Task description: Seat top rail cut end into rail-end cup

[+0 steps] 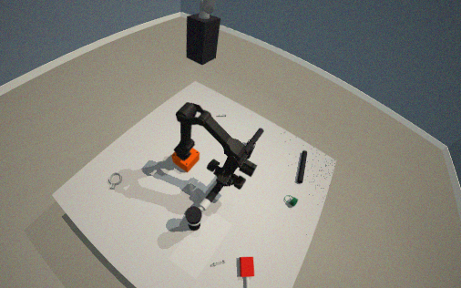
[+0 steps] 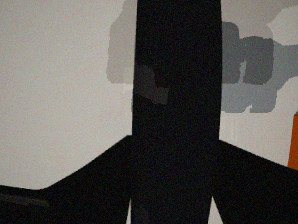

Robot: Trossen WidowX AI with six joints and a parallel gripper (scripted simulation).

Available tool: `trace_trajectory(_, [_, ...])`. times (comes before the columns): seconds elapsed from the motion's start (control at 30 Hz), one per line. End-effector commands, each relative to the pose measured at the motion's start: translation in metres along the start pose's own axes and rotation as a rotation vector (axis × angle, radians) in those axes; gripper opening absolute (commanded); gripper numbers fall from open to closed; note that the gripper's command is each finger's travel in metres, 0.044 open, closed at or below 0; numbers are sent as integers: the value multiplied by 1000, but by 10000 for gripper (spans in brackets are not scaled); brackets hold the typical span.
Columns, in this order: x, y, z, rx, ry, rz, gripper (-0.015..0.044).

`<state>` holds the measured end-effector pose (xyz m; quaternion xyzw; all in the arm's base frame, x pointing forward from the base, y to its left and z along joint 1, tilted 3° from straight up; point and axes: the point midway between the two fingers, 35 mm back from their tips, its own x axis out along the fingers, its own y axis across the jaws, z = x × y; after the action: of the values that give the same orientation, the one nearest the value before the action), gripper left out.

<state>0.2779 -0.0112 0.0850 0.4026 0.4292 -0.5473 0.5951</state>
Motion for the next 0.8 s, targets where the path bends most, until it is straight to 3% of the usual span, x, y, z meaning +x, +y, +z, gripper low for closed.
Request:
trace_trajectory(0.0, [-2, 0, 4, 1, -12, 4, 0])
trace_trajectory(0.77, [-4, 0, 7, 0, -15, 4, 0])
